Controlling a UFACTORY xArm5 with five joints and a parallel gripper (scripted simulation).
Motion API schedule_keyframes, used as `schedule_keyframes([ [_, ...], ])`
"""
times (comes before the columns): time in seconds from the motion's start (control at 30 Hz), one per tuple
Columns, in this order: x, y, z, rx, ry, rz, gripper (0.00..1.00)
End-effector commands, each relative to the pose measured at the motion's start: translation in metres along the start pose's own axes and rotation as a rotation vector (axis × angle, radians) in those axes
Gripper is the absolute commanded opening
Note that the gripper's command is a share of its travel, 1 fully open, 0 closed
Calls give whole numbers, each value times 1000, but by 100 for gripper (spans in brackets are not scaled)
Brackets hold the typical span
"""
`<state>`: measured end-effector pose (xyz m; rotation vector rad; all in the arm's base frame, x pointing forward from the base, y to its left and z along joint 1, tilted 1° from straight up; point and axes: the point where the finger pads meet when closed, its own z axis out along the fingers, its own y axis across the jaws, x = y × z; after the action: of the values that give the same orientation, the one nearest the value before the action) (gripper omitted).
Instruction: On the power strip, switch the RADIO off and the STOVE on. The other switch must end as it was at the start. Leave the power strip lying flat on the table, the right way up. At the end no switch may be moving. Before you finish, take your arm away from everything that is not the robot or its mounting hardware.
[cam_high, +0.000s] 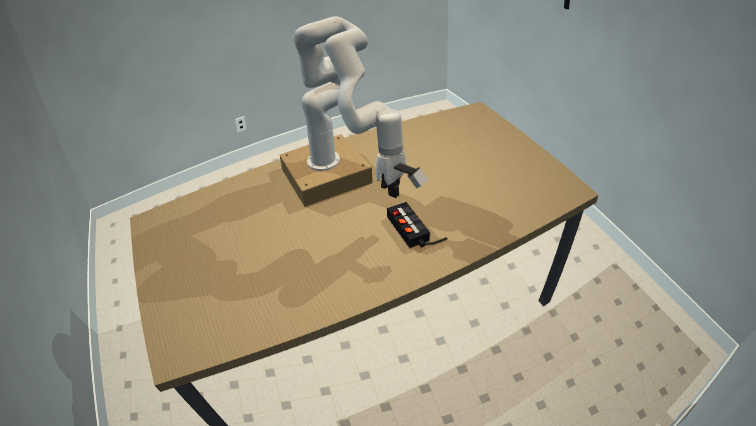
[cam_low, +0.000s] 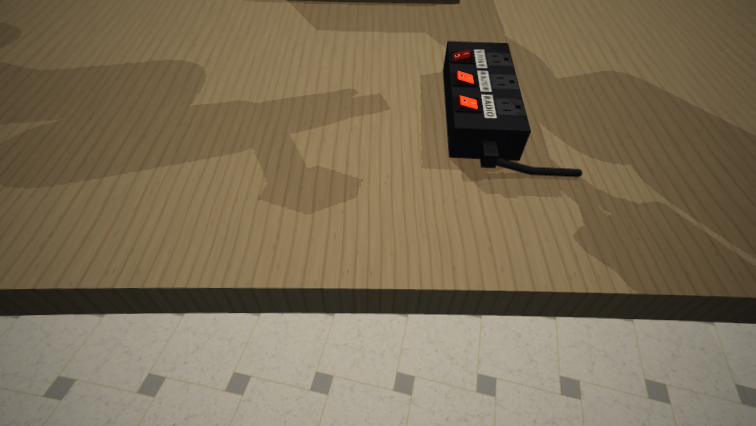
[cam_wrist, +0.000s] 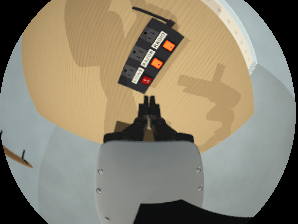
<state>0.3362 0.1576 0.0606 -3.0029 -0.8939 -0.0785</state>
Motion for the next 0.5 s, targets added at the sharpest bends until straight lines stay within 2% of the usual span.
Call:
schedule_keyframes([
  [0.0, -3, 0, 14, 0, 3, 0, 0],
  [0.1, -6, 0, 25, -1, 2, 0, 0],
  [0.47, -6, 0, 25, -1, 2, 0, 0],
])
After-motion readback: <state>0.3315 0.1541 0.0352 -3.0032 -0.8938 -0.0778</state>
